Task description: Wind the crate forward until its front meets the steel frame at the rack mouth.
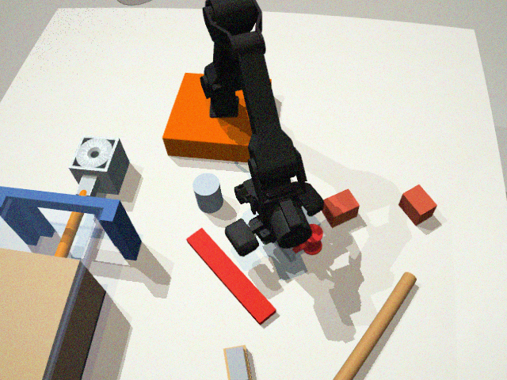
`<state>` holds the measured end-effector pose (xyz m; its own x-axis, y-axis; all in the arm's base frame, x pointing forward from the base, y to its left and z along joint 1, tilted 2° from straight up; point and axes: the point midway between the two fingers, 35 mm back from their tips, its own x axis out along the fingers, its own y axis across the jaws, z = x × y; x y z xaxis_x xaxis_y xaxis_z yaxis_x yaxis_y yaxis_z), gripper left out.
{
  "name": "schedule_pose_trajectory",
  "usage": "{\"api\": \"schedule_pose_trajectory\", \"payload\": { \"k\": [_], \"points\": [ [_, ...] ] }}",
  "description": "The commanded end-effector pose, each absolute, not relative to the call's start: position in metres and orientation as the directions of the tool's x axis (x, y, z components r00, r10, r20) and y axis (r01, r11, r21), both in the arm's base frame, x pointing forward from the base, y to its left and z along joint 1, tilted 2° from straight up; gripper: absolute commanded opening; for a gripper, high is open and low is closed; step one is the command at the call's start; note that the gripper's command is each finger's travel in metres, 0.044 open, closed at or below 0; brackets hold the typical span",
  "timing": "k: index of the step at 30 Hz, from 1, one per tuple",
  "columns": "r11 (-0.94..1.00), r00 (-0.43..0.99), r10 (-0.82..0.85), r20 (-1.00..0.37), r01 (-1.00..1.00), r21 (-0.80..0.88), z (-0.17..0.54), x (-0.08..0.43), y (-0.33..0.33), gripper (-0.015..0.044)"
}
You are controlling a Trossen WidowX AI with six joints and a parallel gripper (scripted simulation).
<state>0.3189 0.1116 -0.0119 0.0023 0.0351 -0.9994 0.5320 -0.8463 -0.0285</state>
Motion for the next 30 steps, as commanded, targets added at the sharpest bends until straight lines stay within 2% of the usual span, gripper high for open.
{"api": "schedule_pose_trajectory", "payload": {
  "k": [1, 8, 18, 26, 30],
  "points": [
    [-0.847, 0.007, 0.027, -1.0, 0.532, -0.019, -0.012, 0.32, 0.11, 0.0],
    [-0.847, 0.008, 0.028, -1.0, 0.532, -0.019, 0.003, 0.324, 0.111, 0.0],
    [-0.846, 0.006, 0.03, -1.0, 0.532, -0.022, 0.141, 0.319, 0.107, 0.0],
    [-0.846, 0.011, 0.032, -0.999, 0.533, -0.021, 0.14, 0.32, 0.107, 0.0],
    [-0.8, 0.017, 0.031, -0.999, 0.6, -0.015, 0.141, 0.323, 0.096, 0.0]
  ]
}}
